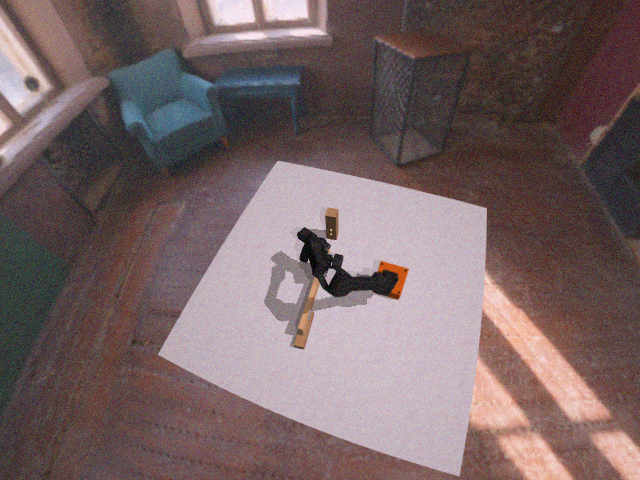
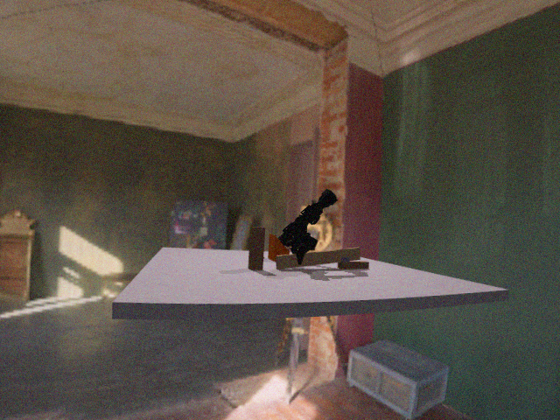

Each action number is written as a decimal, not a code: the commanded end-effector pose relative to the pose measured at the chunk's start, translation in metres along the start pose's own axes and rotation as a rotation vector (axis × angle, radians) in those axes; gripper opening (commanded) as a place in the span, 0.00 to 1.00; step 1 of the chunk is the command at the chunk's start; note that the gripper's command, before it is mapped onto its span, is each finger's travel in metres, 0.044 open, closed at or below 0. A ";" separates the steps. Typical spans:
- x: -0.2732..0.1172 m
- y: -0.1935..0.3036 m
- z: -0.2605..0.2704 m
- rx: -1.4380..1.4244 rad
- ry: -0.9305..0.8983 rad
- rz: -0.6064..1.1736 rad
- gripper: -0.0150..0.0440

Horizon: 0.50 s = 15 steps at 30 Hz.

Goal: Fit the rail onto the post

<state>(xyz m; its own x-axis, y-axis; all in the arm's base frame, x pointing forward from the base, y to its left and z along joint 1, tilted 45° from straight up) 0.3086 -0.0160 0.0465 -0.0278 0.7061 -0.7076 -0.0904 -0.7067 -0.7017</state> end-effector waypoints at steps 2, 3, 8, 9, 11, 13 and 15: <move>-0.002 0.001 0.000 0.004 0.000 -0.004 0.25; -0.003 0.001 0.000 0.004 0.000 -0.004 0.25; -0.005 0.000 0.000 0.004 0.000 -0.004 0.25; -0.006 0.000 0.000 0.004 0.000 -0.004 0.25; -0.007 0.000 -0.001 0.004 0.000 -0.004 0.25; -0.008 0.000 -0.001 0.004 0.000 -0.004 0.25; -0.009 0.000 -0.001 0.004 0.000 -0.004 0.25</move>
Point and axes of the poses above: the point midway between the two fingers, 35 mm back from their tips, its own x axis out along the fingers, its own z axis across the jaws, y = z × x, the point moved 9 cm from there along -x, back along the fingers, and after that the axes turned 15 degrees about x, right-handed, at the moved point
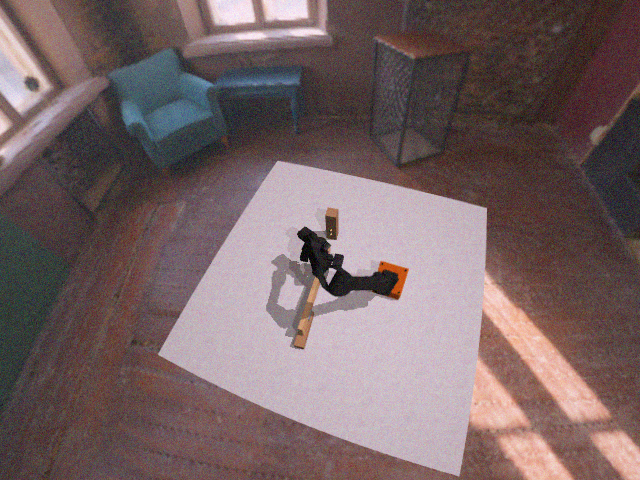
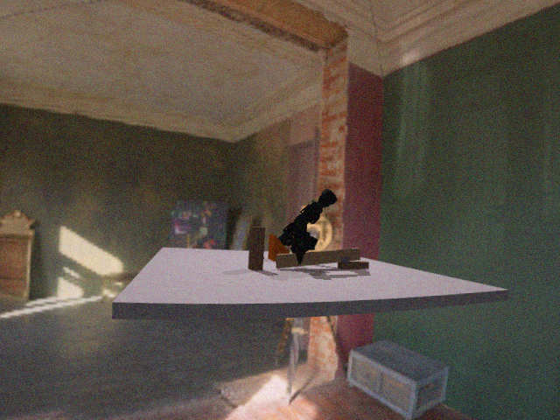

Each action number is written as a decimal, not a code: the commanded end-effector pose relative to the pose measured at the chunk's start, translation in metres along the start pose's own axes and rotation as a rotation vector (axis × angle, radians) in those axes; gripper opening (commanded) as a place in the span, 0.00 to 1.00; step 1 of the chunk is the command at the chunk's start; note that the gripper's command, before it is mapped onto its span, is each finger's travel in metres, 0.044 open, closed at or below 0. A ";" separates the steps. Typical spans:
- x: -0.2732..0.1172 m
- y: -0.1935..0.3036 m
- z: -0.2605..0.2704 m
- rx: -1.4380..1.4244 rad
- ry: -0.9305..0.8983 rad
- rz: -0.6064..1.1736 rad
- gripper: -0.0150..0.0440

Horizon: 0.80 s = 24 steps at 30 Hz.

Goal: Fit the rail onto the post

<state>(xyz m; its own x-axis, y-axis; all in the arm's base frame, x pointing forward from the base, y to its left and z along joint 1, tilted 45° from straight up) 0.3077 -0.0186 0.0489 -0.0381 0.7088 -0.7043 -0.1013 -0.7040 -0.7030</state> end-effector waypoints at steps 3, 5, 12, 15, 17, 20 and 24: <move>-0.007 0.000 -0.003 -0.007 0.011 -0.001 0.25; -0.008 0.000 -0.003 -0.007 0.011 -0.001 0.25; -0.011 -0.001 -0.004 -0.007 0.011 0.000 0.25; -0.013 -0.001 -0.004 -0.007 0.011 0.000 0.25; -0.014 -0.001 -0.005 -0.007 0.011 0.000 0.25; -0.015 -0.001 -0.005 -0.007 0.011 0.000 0.25; -0.017 -0.001 -0.005 -0.007 0.011 0.000 0.25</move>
Point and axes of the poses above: the point midway between the two fingers, 35 mm back from their tips, its own x axis out along the fingers, its own z axis across the jaws, y = z × x, the point moved 9 cm from there along -x, back along the fingers, and after that the axes turned 15 degrees about x, right-handed, at the moved point
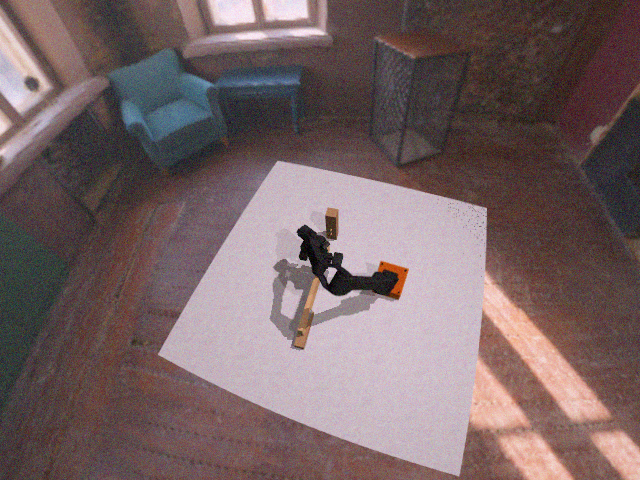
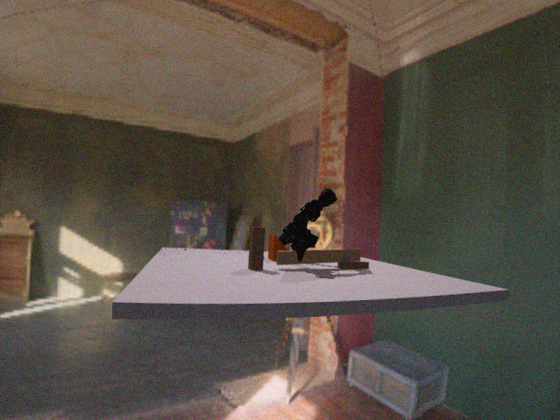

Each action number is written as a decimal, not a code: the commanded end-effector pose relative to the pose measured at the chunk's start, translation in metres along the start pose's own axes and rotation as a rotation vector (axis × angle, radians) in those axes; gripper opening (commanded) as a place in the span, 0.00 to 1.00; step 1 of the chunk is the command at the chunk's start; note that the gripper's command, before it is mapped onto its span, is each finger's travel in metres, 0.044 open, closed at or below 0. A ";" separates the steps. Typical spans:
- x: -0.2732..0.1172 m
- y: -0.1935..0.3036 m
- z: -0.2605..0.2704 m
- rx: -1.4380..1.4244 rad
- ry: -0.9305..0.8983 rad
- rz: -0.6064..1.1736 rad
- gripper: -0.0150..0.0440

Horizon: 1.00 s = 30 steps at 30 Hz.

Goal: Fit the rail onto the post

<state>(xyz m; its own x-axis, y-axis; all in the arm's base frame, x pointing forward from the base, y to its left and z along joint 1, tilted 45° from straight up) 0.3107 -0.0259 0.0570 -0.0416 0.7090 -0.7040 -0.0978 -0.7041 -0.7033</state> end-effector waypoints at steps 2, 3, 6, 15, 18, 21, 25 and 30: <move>-0.007 0.000 -0.002 -0.004 0.014 0.000 0.25; -0.008 0.000 -0.002 -0.004 0.014 0.000 0.25; -0.009 0.000 -0.002 -0.004 0.014 0.000 0.25; -0.014 0.000 -0.002 -0.004 0.014 0.000 0.25; -0.015 0.000 -0.002 -0.004 0.014 0.000 0.25; -0.017 0.000 -0.002 -0.004 0.014 0.000 0.25; -0.018 0.000 -0.002 -0.004 0.014 0.000 0.25; -0.016 0.000 -0.002 -0.004 0.014 0.000 0.25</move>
Point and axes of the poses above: the point midway between the two fingers, 35 mm back from their tips, its own x axis out along the fingers, its own z axis across the jaws, y = z × x, the point moved 9 cm from there along -x, back along the fingers, and after that the axes turned 15 degrees about x, right-handed, at the moved point
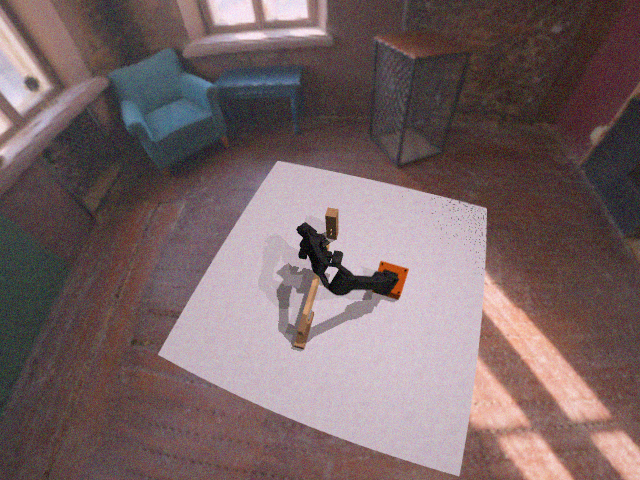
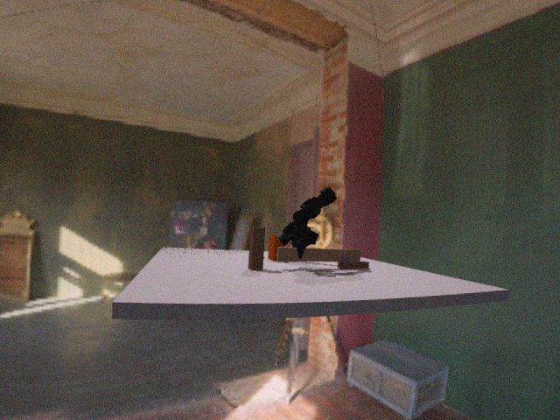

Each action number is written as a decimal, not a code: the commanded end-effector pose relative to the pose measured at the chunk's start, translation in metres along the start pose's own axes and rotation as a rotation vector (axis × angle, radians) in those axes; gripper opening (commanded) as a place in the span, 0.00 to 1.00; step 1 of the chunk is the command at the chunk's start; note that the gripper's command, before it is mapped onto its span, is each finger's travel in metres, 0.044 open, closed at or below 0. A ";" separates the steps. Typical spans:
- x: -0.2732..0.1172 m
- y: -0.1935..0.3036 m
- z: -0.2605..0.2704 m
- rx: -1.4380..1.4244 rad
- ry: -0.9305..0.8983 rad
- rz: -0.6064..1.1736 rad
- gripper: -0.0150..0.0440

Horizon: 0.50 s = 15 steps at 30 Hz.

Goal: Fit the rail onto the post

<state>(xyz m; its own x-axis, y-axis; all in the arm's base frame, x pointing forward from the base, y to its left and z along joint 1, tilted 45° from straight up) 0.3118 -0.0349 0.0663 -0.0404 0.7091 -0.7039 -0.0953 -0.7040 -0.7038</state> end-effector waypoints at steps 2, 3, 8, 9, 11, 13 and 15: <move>-0.002 0.001 -0.001 -0.001 0.013 0.001 0.25; -0.002 0.001 -0.001 -0.001 0.013 0.001 0.25; 0.001 0.001 -0.001 -0.001 0.013 0.000 0.25; 0.002 0.001 -0.001 -0.001 0.013 0.000 0.25; 0.002 0.001 0.000 -0.001 0.013 0.000 0.25; 0.002 0.001 0.000 -0.001 0.013 0.000 0.25; 0.001 0.001 0.000 -0.001 0.013 0.001 0.25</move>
<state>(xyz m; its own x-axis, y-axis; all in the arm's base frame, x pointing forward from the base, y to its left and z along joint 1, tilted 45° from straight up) 0.3118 -0.0333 0.0643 -0.0337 0.7095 -0.7039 -0.0888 -0.7037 -0.7049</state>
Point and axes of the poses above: the point midway between the two fingers, 35 mm back from their tips, its own x axis out along the fingers, its own z axis across the jaws, y = z × x, the point moved 9 cm from there along -x, back along the fingers, and after that the axes turned 15 degrees about x, right-handed, at the moved point
